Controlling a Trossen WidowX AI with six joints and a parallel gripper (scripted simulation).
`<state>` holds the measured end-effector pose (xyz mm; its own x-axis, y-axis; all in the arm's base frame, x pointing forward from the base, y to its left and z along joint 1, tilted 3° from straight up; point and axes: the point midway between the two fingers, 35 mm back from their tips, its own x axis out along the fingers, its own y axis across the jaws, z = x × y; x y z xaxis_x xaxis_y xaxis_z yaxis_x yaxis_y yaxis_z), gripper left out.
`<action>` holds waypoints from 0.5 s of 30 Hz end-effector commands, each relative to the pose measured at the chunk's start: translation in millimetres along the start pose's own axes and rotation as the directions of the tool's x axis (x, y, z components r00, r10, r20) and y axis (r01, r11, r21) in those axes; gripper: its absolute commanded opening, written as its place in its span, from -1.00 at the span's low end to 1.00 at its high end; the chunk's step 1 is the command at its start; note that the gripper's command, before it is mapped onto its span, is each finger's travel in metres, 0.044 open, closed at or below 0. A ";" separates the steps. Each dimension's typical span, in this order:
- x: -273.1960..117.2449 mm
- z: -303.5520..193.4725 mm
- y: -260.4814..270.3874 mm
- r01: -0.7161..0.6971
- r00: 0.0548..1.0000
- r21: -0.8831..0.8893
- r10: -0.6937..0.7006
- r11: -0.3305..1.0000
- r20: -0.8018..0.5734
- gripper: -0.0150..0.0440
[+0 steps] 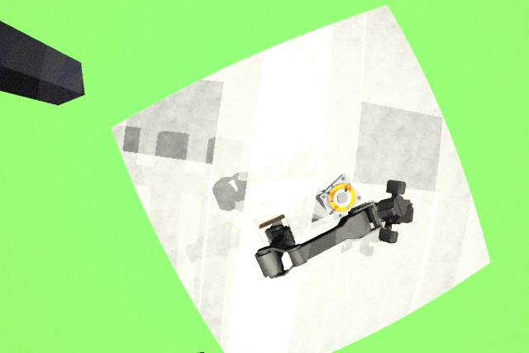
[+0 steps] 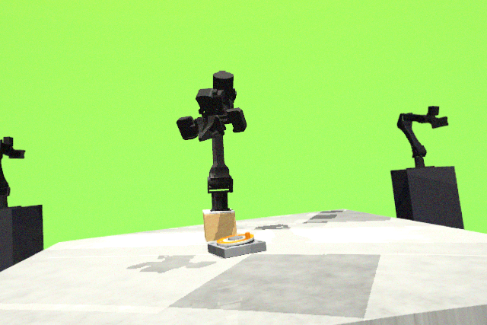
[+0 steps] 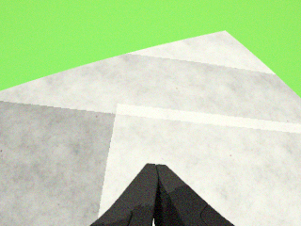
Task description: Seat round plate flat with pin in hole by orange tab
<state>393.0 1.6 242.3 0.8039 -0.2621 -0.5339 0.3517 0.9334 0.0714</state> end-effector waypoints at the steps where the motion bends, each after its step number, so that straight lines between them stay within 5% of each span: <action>1: 23.5 -57.2 19.3 -0.080 0.968 -0.158 0.039 0.984 -0.246 -0.49; 8: 32.7 -179.8 37.5 -0.341 0.700 -0.305 0.023 0.889 -0.714 -0.49; 12: 24.4 -216.3 39.2 -0.429 0.558 -0.291 -0.002 0.855 -0.830 -0.49; 15: 23.5 -219.3 39.2 -0.436 0.544 -0.288 -0.005 0.852 -0.839 -0.49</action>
<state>329.7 78.8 54.9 0.1121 0.0305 -0.9932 -0.1498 0.9886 0.0135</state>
